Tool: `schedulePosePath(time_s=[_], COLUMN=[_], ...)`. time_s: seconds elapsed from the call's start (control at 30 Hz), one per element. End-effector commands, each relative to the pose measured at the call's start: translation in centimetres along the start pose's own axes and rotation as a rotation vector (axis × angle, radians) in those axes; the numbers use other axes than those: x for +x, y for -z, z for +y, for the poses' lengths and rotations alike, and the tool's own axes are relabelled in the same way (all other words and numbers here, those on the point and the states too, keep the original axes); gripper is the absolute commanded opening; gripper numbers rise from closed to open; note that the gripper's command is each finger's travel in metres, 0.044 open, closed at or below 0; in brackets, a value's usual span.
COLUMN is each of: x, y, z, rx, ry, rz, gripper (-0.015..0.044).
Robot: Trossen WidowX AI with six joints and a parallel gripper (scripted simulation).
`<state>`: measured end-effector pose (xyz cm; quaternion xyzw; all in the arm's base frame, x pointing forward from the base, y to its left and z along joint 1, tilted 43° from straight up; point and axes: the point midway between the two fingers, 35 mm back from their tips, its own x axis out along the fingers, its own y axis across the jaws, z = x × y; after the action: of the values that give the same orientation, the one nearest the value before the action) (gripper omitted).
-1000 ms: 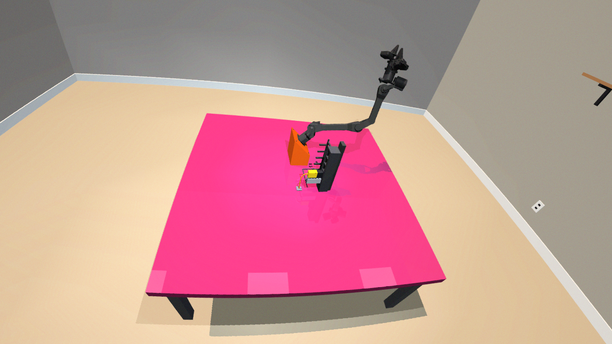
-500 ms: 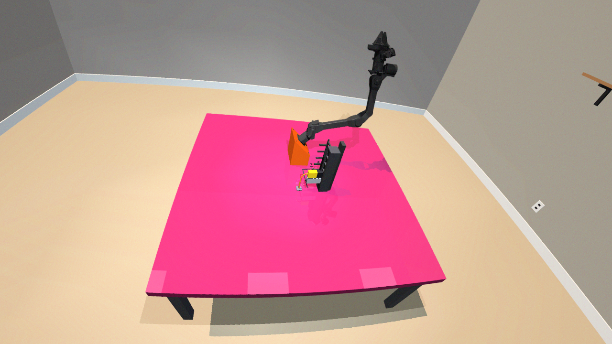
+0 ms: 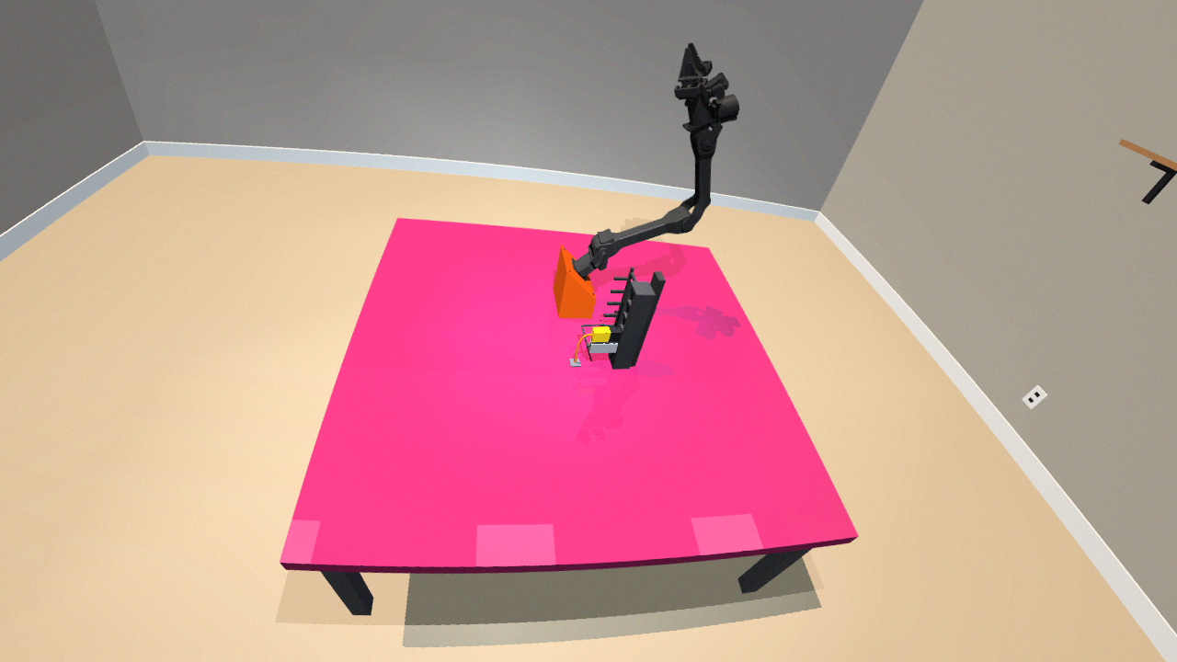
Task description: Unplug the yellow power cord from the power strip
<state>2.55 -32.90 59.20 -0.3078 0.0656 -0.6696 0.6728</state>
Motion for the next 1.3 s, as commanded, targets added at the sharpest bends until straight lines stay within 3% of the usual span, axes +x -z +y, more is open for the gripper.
schedulePosePath(time_s=[0.0,0.3,0.6,0.93,1.27], x=[1.3,2.5,-1.6,-12.2,-27.3], y=[1.9,6.4,11.4,15.8,19.7], z=[4.0,17.1,31.3,43.9,50.8], rx=[0.079,0.308,0.531,0.669,0.616], ry=[-0.12,-0.476,-0.831,-1.123,-1.207], rz=[0.049,0.223,0.557,1.069,1.741], gripper=[0.016,0.016,0.016,0.016,0.016])
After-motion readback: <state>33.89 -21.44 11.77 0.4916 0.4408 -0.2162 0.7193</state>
